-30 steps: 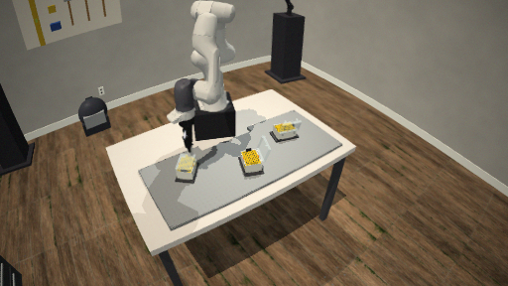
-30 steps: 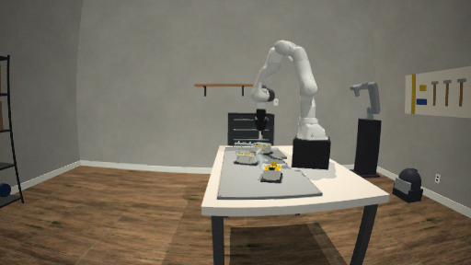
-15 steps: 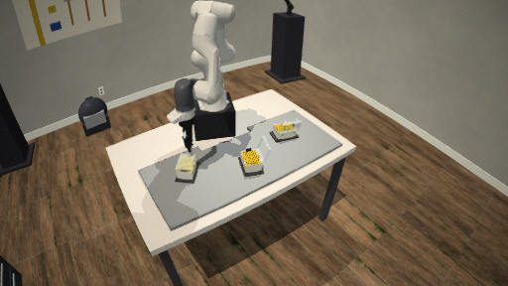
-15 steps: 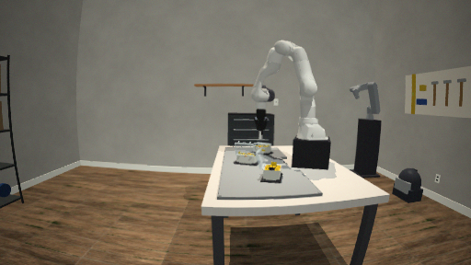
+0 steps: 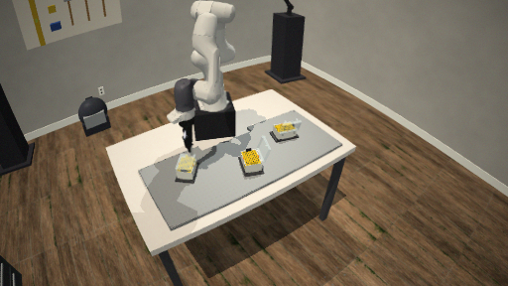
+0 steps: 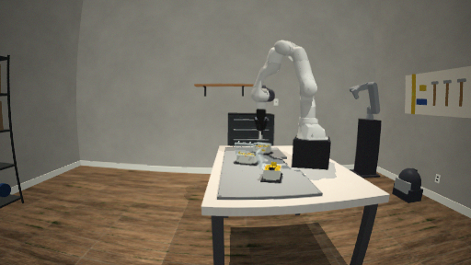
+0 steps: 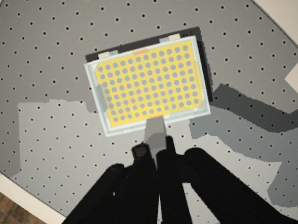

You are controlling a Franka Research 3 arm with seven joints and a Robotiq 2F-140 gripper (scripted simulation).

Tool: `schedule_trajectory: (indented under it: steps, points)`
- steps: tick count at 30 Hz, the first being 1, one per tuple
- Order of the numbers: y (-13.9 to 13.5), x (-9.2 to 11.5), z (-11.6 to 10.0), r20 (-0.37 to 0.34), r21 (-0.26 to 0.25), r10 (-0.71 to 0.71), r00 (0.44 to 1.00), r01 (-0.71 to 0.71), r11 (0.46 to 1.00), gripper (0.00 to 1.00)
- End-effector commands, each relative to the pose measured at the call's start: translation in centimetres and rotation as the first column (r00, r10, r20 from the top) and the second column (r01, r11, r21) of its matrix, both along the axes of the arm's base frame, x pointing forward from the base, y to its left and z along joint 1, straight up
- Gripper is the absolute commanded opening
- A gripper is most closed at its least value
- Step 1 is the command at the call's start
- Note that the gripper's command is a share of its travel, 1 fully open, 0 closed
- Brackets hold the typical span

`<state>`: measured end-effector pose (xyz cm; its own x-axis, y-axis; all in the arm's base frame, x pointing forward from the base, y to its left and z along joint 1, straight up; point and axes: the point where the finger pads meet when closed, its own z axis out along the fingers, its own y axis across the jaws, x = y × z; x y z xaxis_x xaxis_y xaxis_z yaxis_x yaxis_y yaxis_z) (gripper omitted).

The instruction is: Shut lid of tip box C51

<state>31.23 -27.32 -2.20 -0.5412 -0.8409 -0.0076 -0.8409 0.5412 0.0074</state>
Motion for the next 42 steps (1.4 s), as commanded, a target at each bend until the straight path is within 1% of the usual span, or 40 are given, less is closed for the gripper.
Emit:
schedule_trajectory:
  steps: [1, 8, 28, 42]
  points:
    - [-0.1, 0.2, 0.1, 0.004, -0.004, 0.002, 1.0, -0.002, 1.0, 0.0]
    - [-0.1, 0.2, 0.1, 0.004, -0.004, 0.002, 1.0, -0.002, 1.0, 0.0]
    - [-0.1, 0.2, -2.9, 0.004, -0.004, 0.002, 1.0, -0.002, 1.0, 0.0]
    - [-0.1, 0.2, -2.9, 0.004, -0.004, 0.002, 1.0, -0.002, 1.0, 0.0]
